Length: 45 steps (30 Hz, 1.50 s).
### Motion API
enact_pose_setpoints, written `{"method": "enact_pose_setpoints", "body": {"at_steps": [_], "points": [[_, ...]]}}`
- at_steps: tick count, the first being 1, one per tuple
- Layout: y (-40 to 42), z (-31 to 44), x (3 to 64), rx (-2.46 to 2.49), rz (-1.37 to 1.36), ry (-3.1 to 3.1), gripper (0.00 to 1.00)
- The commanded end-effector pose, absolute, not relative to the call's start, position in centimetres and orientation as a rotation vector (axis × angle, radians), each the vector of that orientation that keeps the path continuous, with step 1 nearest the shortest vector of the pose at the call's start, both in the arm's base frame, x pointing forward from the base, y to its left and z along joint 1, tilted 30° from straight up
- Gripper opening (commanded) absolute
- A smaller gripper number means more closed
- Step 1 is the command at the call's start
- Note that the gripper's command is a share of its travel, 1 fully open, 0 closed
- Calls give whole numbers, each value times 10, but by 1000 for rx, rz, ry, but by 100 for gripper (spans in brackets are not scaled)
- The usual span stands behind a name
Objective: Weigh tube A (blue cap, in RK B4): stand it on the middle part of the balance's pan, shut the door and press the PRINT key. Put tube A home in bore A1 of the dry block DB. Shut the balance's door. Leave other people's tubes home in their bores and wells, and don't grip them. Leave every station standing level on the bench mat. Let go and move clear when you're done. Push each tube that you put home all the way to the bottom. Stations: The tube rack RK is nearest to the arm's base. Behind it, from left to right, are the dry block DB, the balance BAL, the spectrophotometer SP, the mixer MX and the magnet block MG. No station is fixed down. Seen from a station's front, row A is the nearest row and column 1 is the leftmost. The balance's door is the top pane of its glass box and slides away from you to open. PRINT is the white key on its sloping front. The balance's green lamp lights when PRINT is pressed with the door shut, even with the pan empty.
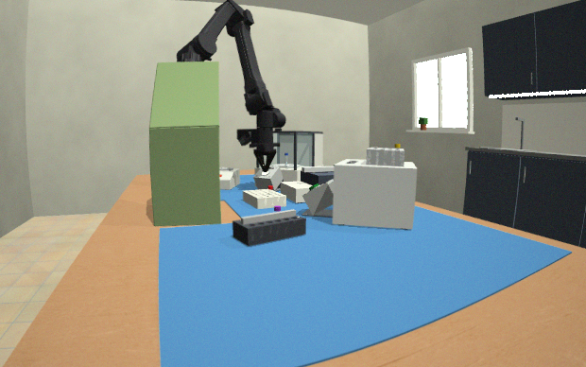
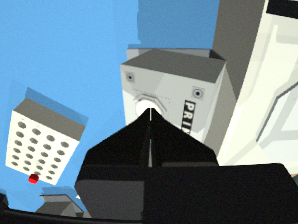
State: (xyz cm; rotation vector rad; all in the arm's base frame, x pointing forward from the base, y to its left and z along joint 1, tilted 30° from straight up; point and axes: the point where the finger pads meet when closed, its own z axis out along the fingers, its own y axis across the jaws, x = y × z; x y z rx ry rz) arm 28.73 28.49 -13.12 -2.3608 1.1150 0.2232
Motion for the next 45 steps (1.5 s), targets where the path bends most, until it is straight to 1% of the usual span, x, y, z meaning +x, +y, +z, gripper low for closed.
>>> {"method": "enact_pose_setpoints", "body": {"at_steps": [1,28,36,45], "points": [[292,-146,283,-2382,232,1108,0],[288,-145,279,-2404,243,1106,0],[277,-121,289,-2373,219,1111,0],[267,-113,285,-2375,225,1120,0]]}}
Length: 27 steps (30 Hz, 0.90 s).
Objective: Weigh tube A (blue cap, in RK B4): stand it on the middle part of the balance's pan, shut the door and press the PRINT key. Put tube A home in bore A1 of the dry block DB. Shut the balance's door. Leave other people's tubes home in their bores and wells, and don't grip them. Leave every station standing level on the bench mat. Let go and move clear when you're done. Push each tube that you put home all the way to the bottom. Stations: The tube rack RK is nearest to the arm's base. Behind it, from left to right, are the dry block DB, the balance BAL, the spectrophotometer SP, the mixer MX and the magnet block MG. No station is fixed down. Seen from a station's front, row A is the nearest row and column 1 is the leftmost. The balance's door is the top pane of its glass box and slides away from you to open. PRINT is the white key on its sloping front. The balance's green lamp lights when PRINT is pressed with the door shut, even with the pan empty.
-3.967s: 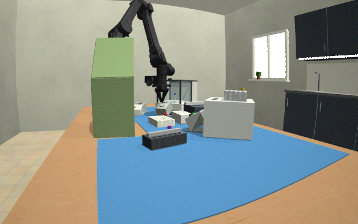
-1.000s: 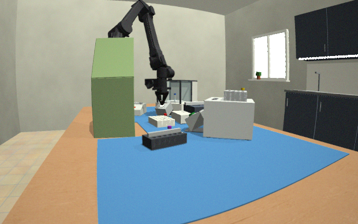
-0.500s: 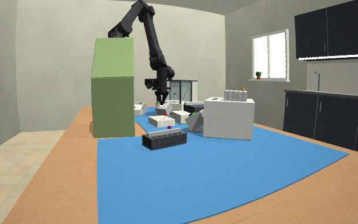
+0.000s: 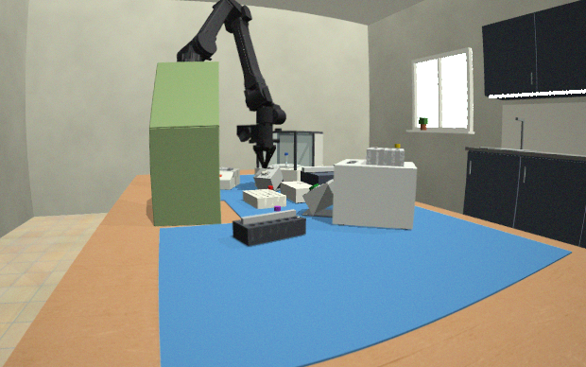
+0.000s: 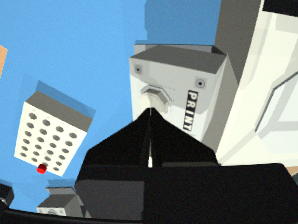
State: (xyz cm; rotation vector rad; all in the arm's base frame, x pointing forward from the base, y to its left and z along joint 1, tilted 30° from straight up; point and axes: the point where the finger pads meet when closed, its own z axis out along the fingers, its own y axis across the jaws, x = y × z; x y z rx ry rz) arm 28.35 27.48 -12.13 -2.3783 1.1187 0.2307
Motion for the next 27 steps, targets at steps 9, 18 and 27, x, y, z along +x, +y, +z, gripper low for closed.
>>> {"method": "enact_pose_setpoints", "body": {"at_steps": [9,18,27], "points": [[261,-101,284,-2374,224,1119,0],[255,-90,284,-2373,223,1118,0],[249,-80,283,-2373,223,1118,0]]}}
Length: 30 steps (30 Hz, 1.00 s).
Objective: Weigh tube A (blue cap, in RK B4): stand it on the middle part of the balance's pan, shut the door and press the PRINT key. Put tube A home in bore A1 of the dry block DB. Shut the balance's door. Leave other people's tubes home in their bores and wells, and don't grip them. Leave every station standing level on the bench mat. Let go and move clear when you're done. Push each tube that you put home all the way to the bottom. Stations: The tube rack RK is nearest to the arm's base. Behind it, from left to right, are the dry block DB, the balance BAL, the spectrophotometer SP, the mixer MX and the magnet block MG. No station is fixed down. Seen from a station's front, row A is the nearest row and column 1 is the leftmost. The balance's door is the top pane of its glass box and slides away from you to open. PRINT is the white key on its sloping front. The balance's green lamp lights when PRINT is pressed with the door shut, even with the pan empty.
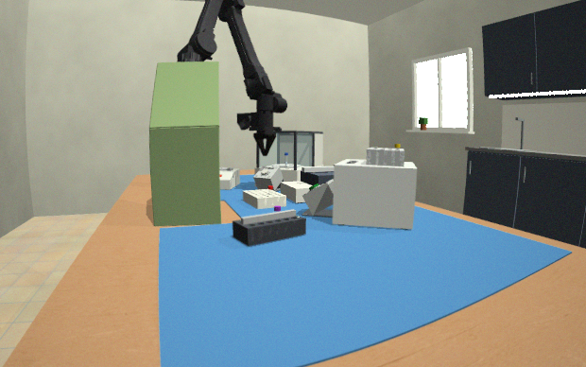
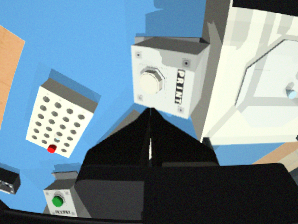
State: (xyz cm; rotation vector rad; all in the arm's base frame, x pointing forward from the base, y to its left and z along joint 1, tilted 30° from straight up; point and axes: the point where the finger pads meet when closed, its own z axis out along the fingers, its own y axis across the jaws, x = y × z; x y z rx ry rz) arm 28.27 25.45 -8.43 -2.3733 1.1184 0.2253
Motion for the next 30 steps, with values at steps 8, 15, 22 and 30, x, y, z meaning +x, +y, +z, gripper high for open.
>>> {"method": "enact_pose_setpoints", "body": {"at_steps": [8,15,22,30], "points": [[243,-68,283,-2372,222,1117,0],[237,-59,282,-2373,223,1118,0],[232,-52,281,-2373,222,1118,0],[237,-52,282,-2374,224,1113,0]]}}
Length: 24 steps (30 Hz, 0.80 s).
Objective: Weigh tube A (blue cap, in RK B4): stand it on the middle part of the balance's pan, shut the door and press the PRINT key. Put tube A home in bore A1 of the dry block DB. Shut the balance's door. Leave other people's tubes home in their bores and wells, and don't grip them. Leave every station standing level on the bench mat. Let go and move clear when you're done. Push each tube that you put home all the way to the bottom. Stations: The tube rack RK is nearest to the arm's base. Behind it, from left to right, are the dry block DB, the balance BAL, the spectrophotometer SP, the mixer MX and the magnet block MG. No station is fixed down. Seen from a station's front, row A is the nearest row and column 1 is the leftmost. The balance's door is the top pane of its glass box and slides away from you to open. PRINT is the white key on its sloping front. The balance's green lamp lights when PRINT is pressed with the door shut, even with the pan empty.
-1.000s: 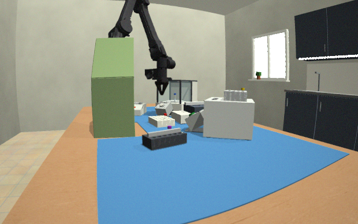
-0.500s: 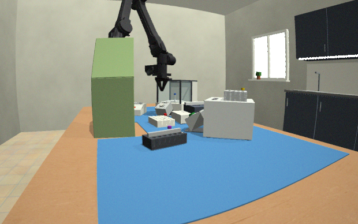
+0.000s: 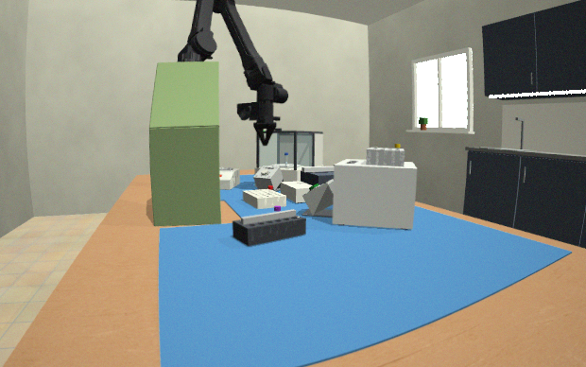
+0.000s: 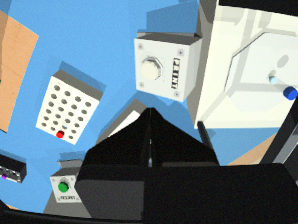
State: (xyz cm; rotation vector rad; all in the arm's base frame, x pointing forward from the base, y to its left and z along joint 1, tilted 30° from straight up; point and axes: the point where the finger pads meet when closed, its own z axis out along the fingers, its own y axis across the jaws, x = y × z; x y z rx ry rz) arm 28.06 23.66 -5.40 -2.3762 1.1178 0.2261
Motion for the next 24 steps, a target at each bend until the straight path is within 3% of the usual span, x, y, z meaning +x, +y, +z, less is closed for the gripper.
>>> {"method": "enact_pose_setpoints", "body": {"at_steps": [1,4,5,24], "points": [[237,-52,282,-2374,224,1113,0],[237,-52,282,-2374,224,1113,0],[235,-48,280,-2364,214,1118,30],[217,-23,280,-2366,213,1118,30]]}}
